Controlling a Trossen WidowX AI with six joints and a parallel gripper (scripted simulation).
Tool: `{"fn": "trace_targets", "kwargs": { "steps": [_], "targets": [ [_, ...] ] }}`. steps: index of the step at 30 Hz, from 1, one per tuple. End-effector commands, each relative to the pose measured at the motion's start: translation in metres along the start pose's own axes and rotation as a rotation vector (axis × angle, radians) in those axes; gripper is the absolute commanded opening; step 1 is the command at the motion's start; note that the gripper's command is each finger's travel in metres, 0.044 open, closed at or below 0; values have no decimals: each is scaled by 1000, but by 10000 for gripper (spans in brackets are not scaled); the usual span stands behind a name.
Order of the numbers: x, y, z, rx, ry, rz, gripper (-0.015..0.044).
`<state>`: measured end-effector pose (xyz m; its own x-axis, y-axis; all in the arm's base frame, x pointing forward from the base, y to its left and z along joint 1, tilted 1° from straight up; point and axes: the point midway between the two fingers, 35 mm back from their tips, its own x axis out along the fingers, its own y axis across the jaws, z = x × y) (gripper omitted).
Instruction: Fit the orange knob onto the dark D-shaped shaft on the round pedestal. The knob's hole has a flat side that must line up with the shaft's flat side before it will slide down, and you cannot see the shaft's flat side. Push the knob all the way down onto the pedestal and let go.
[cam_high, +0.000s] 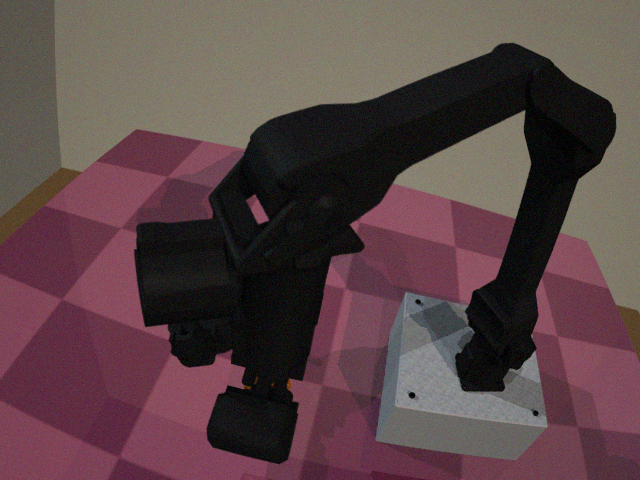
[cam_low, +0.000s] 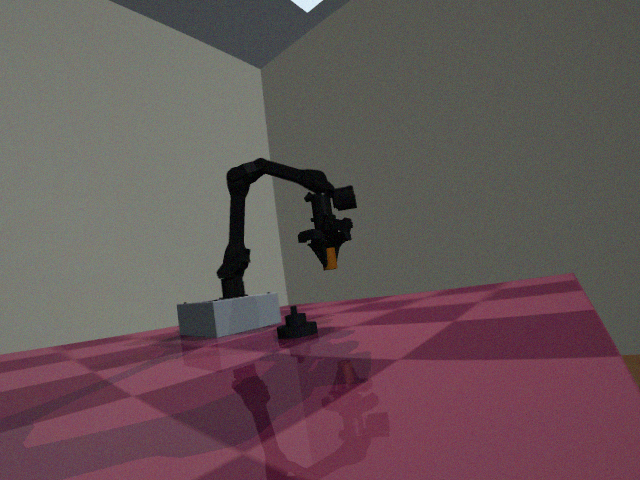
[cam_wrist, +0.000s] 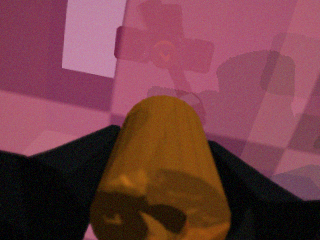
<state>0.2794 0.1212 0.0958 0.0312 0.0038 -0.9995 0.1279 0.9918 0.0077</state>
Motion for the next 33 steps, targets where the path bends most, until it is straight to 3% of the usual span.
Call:
{"fn": "trace_targets", "kwargs": {
  "steps": [1, 33],
  "targets": [
    [-6, -2, 1, -5, -2, 3, 0],
    [14, -83, 50, 20, -7, -3, 0]
  ]
}}
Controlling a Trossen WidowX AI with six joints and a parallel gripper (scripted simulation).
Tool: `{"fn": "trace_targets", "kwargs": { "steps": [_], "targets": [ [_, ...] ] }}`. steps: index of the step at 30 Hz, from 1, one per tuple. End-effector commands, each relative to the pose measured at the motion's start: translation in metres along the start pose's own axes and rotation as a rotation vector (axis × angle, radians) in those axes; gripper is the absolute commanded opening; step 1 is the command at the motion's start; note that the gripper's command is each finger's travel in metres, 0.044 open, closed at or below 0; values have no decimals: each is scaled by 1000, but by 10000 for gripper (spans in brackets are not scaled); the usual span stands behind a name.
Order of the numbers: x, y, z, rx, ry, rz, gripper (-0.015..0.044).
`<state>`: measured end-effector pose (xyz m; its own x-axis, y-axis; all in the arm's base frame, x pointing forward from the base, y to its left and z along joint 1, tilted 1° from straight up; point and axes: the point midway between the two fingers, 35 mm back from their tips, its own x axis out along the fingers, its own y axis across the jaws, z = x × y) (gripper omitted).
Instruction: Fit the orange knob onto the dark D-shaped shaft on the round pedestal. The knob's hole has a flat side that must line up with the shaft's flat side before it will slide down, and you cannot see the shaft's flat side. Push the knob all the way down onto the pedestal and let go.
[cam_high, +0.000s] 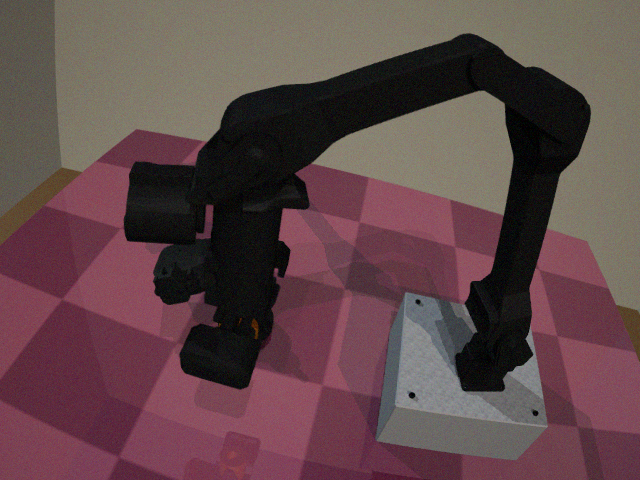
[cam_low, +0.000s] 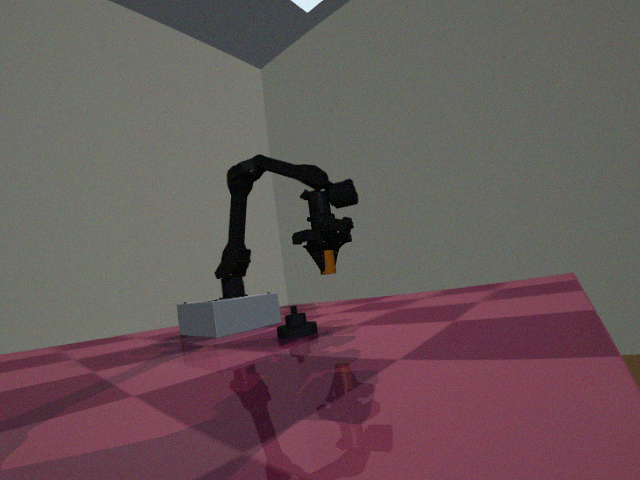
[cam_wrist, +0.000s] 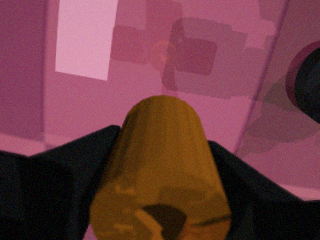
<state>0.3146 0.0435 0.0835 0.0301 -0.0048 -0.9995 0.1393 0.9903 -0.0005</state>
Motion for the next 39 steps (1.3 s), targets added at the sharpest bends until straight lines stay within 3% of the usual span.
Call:
{"fn": "trace_targets", "kwargs": {
  "steps": [1, 39],
  "targets": [
    [2, -13, 7, 14, -8, 6, 0],
    [24, -124, 31, -6, -13, -5, 0]
  ]
}}
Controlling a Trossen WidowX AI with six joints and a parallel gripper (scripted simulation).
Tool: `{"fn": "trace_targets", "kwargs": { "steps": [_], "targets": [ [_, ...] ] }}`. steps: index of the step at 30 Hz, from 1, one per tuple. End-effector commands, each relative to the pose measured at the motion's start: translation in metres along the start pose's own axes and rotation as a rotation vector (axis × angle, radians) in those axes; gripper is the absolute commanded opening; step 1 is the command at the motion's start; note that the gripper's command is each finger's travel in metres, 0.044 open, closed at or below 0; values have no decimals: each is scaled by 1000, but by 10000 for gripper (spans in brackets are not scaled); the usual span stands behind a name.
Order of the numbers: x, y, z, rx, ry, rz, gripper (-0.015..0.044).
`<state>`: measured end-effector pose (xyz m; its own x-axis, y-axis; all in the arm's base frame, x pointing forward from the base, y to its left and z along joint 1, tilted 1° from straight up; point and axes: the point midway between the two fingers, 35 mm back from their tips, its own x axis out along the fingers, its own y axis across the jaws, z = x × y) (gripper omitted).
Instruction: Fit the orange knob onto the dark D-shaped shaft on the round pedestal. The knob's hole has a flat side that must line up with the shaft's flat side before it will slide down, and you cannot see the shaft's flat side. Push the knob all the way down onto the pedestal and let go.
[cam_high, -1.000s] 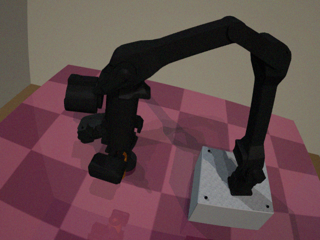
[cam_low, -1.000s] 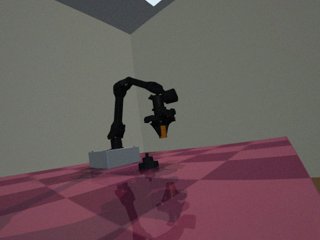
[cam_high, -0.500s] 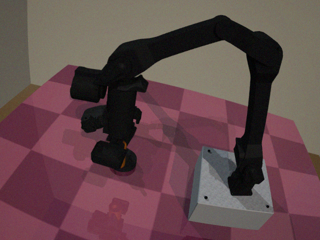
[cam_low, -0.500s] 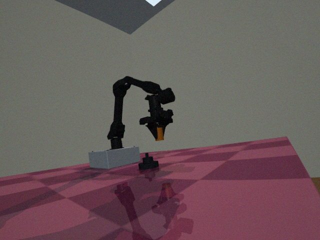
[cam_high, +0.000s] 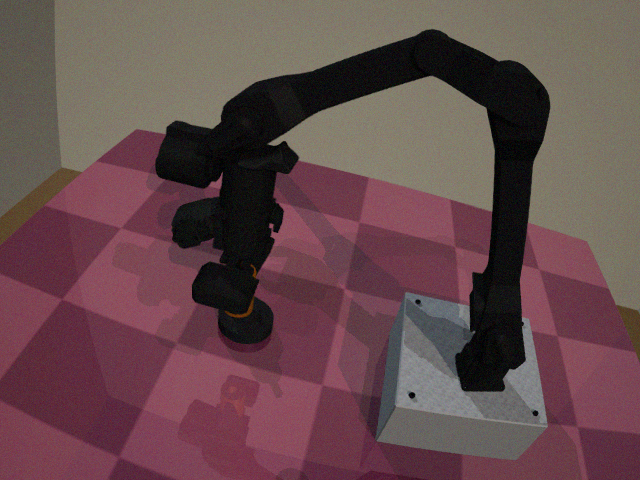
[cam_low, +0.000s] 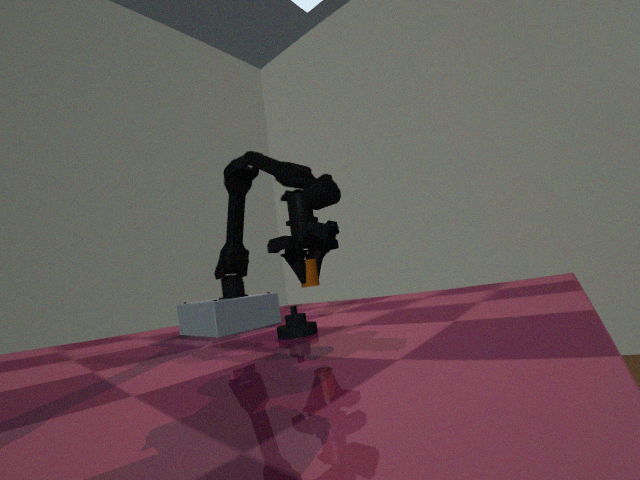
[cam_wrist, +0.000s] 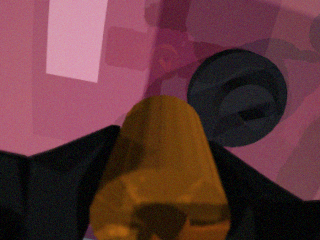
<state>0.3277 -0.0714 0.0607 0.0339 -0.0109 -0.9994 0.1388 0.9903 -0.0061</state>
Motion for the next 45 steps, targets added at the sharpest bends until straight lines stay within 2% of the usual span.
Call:
{"fn": "trace_targets", "kwargs": {
  "steps": [1, 17, 29, 45],
  "targets": [
    [1, -15, 2, -6, -8, 1, 0],
    [10, -64, 1, -16, -3, -3, 0],
    [36, -64, 0, -16, -3, -3, 0],
    [36, -64, 3, -11, -3, -3, 0]
  ]
}}
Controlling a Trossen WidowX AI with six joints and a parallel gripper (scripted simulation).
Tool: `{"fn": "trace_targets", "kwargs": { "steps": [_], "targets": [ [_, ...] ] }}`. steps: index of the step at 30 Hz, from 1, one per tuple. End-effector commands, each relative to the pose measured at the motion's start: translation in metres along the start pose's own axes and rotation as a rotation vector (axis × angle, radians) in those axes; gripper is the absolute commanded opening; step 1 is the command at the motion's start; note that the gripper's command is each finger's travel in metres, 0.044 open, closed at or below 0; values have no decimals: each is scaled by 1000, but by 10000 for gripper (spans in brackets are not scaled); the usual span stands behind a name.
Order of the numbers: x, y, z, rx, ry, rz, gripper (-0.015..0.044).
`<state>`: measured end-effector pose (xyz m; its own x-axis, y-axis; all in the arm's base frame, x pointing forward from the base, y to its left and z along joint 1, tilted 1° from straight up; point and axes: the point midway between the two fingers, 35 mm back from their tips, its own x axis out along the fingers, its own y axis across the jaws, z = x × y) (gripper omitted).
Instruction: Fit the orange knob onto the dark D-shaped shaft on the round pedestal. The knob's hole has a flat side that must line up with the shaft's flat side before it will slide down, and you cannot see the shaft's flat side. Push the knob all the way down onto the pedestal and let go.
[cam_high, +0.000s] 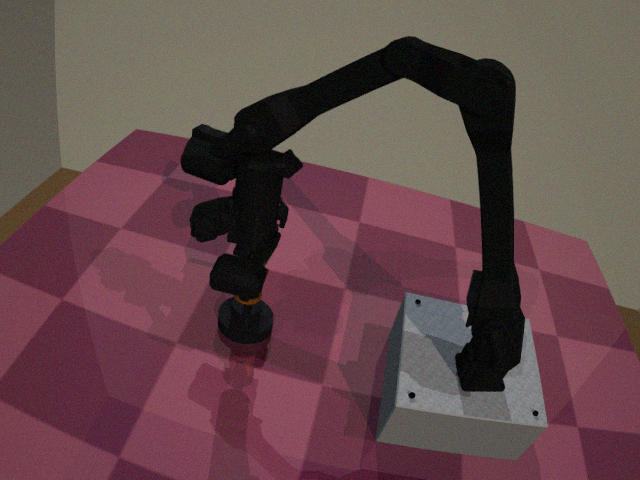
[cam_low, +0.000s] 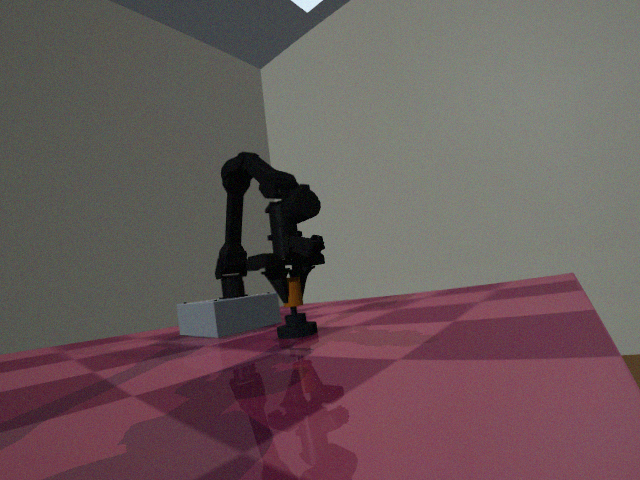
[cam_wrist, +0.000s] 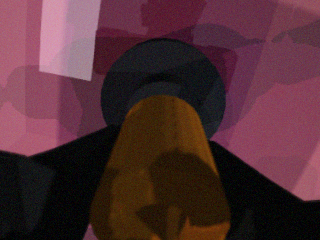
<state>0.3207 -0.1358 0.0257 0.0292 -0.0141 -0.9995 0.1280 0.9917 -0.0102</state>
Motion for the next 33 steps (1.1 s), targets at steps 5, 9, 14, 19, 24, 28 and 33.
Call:
{"fn": "trace_targets", "kwargs": {
  "steps": [5, 9, 14, 19, 24, 28, 33],
  "targets": [
    [1, 1, 2, 0, -7, 1, 0],
    [1, 1, 1, 0, -7, 1, 0],
    [-2, 1, 0, 0, -7, 1, 0],
    [-4, 1, -1, -26, -7, 1, 0],
    [-4, 0, -2, -199, -7, 0, 0],
    [-3, 0, -1, -209, -7, 0, 0],
    [0, 0, 0, -209, -7, 0, 0]
  ]
}}
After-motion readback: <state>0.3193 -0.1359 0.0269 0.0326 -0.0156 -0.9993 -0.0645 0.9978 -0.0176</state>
